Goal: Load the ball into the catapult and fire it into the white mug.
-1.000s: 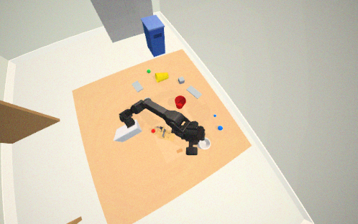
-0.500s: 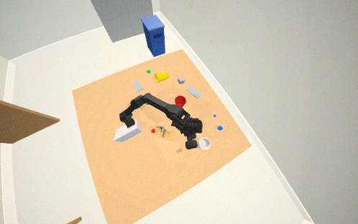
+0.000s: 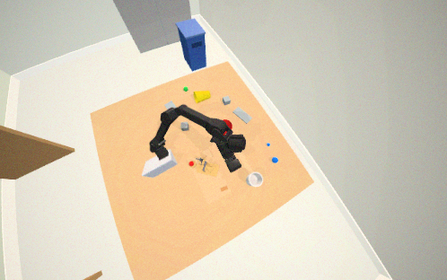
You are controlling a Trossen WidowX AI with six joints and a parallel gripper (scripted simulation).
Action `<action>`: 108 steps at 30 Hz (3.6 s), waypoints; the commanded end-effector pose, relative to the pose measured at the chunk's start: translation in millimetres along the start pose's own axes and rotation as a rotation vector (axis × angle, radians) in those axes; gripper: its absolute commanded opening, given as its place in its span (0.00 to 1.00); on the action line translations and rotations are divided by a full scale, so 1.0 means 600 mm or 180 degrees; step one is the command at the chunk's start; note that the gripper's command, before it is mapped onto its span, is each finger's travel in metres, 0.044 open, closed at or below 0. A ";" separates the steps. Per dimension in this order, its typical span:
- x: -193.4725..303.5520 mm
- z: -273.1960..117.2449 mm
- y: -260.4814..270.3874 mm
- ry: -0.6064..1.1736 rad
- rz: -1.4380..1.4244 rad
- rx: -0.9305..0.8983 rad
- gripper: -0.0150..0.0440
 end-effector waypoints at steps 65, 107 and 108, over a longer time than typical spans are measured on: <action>0.229 0.014 0.326 0.1994 -0.3356 -0.0690 0.25; 0.256 0.108 0.386 0.1996 -0.3355 -0.0709 0.25; 0.257 0.111 0.389 0.1996 -0.3356 -0.0709 0.25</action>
Point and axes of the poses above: the point midway between the two fingers, 35 mm back from their tips, its own z axis out along the fingers, its own y axis across the jaws, x = y × z, the point moved 2 cm from there along -z, back along the fingers, and after that the axes turned 4 degrees about -z, right-handed, at the moved point
